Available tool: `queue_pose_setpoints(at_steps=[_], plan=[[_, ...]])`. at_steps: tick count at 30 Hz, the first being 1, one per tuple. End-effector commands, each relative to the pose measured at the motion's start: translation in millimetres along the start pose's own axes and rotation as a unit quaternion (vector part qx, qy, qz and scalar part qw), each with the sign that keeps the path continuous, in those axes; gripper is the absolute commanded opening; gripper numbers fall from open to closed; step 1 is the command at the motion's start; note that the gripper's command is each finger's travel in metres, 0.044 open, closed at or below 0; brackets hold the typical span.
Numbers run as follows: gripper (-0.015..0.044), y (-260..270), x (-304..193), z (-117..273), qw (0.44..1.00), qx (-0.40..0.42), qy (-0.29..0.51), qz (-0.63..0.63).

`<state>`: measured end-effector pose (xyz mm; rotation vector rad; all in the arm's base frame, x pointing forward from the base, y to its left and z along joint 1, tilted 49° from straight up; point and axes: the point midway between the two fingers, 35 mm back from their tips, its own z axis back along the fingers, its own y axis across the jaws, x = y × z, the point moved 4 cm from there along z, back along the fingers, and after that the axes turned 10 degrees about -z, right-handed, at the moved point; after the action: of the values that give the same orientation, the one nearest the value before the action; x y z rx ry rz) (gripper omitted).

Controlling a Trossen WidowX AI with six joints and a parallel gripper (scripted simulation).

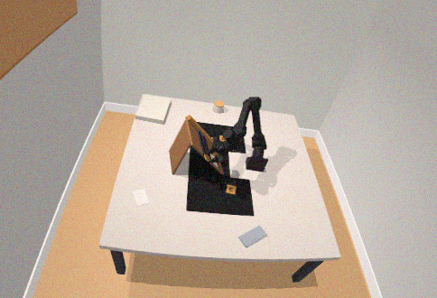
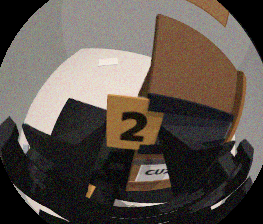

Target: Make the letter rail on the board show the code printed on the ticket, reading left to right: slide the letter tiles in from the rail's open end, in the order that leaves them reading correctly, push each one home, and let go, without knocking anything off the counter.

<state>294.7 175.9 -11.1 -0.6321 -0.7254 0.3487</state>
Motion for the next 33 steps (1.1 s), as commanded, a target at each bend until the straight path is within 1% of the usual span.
queue_pose_setpoints(at_steps=[1,33], plan=[[0.0000,-2.8,2.2,1.2,1.000,0.003,-0.002,-0.002],[0.0000,-18.6,5.2,1.1,1.000,0.003,-0.002,-0.002]])
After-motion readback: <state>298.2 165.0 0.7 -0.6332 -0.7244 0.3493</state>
